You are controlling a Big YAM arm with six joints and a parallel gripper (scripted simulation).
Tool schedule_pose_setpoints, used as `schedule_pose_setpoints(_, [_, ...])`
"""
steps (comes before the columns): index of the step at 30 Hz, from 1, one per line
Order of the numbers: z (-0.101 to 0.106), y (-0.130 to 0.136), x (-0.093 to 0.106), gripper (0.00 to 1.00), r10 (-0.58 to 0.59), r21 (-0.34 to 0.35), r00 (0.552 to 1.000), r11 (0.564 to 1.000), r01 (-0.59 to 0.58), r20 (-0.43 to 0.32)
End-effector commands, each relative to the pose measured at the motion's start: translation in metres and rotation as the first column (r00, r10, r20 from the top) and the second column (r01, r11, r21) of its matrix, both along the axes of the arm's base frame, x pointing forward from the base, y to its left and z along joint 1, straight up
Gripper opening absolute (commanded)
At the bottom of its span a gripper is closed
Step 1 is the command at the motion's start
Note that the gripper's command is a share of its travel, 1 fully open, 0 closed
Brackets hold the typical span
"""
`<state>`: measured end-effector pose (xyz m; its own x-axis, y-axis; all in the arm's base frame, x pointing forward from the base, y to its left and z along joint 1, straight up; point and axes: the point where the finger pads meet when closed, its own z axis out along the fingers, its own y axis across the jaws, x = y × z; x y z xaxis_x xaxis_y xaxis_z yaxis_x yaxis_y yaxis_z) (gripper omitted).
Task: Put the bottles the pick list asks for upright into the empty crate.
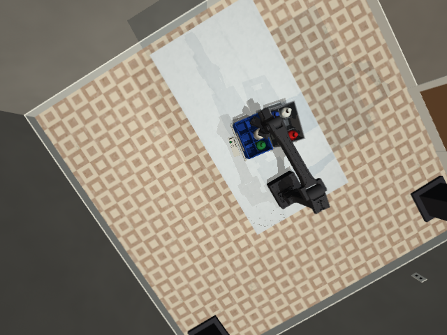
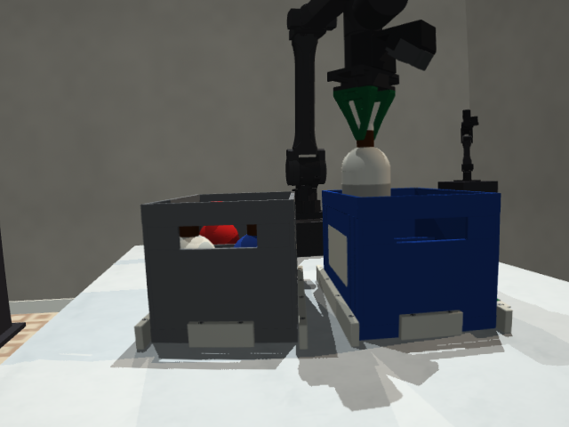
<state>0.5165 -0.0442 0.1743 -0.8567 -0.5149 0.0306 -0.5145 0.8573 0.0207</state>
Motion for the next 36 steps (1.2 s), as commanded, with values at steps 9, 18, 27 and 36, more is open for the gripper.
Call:
schedule_pose_setpoints(9, [0.046, -0.001, 0.020, 0.00, -0.001, -0.011, 0.991, 1.000, 0.002, 0.137])
schedule_pose_setpoints(18, [0.029, -0.001, 0.015, 0.00, -0.001, -0.010, 0.993, 1.000, 0.002, 0.117])
schedule_pose_setpoints(27, [0.027, -0.001, 0.020, 0.00, -0.001, -0.011, 0.991, 1.000, 0.002, 0.131])
schedule_pose_setpoints(36, [0.007, 0.000, 0.012, 0.00, -0.001, -0.009, 0.995, 1.000, 0.002, 0.103])
